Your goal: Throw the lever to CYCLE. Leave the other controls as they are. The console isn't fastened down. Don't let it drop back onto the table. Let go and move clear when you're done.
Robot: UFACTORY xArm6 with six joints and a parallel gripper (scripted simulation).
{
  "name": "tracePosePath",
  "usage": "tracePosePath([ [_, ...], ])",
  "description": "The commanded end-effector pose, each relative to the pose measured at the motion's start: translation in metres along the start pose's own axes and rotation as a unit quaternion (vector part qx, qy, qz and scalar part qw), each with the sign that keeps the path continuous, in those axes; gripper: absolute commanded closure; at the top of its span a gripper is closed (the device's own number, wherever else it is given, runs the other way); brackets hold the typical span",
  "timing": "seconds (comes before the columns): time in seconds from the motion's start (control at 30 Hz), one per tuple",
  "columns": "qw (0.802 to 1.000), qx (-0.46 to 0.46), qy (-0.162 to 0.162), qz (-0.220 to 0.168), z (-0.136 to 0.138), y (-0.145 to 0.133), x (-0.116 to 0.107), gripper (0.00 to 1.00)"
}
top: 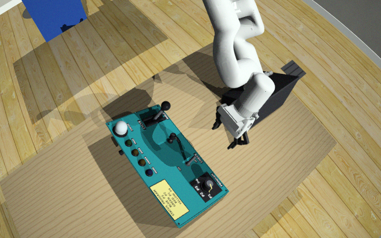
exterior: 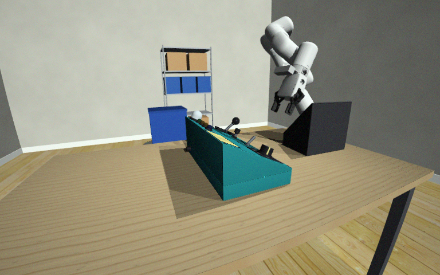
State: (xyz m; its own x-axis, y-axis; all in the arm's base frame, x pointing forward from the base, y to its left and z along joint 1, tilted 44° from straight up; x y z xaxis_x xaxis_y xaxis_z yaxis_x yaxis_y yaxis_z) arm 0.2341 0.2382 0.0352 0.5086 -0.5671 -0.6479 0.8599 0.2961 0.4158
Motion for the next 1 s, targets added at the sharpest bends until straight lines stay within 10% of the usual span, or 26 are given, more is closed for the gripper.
tracePosePath([
  [0.0, 1.000, 0.001, 0.001, 0.001, -0.001, 0.001, -0.001, 0.00],
  [0.57, 1.000, 0.001, 0.002, 0.000, 0.004, 0.005, -0.002, 0.00],
  [0.97, 1.000, 0.000, 0.015, -0.008, 0.101, 0.050, -0.006, 0.00],
])
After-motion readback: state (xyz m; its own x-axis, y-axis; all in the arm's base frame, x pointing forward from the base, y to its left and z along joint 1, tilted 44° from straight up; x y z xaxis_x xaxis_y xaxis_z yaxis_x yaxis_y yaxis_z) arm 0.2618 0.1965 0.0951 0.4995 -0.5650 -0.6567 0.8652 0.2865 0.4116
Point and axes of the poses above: the point where the finger pads meet when closed, its own x axis out along the fingers, its own z axis across the jaws, y = z × x, the point moved 10 cm from there along -x, back along the fingers, and after that the axes turned 9 degrees about x, right-handed, at the moved point
